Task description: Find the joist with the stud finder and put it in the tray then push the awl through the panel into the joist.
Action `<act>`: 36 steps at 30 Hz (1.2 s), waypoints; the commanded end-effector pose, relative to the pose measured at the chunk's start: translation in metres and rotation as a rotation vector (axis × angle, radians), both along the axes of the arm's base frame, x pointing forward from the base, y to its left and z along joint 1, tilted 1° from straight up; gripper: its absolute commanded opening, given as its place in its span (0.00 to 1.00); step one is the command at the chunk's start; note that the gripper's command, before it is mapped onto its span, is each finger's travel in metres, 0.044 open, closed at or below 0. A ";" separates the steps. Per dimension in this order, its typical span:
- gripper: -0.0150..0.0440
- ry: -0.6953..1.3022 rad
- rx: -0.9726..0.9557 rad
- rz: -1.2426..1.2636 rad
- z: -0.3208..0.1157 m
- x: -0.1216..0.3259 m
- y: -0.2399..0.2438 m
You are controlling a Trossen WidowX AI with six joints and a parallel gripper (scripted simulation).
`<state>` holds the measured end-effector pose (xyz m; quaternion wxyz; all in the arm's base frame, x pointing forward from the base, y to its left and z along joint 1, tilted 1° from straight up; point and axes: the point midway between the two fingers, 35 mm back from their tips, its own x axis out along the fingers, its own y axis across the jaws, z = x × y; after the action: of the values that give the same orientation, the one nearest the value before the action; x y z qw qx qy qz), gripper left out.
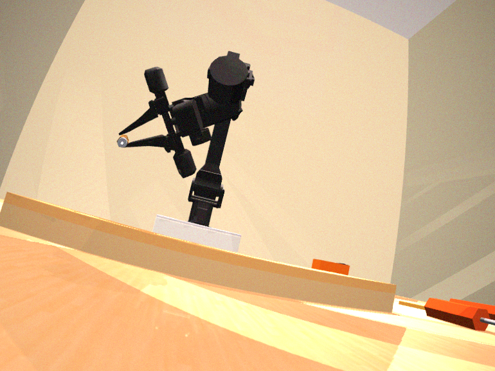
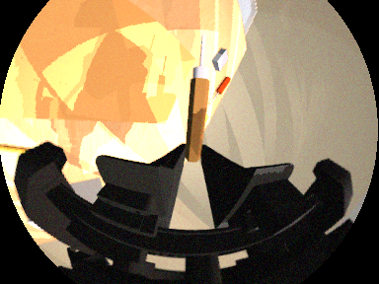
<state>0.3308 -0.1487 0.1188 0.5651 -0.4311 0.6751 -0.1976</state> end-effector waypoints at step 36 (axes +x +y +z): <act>0.25 1.080 -0.385 0.504 0.021 0.043 0.025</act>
<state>0.3727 -0.1240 0.1420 0.0916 -0.7088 0.6960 0.0689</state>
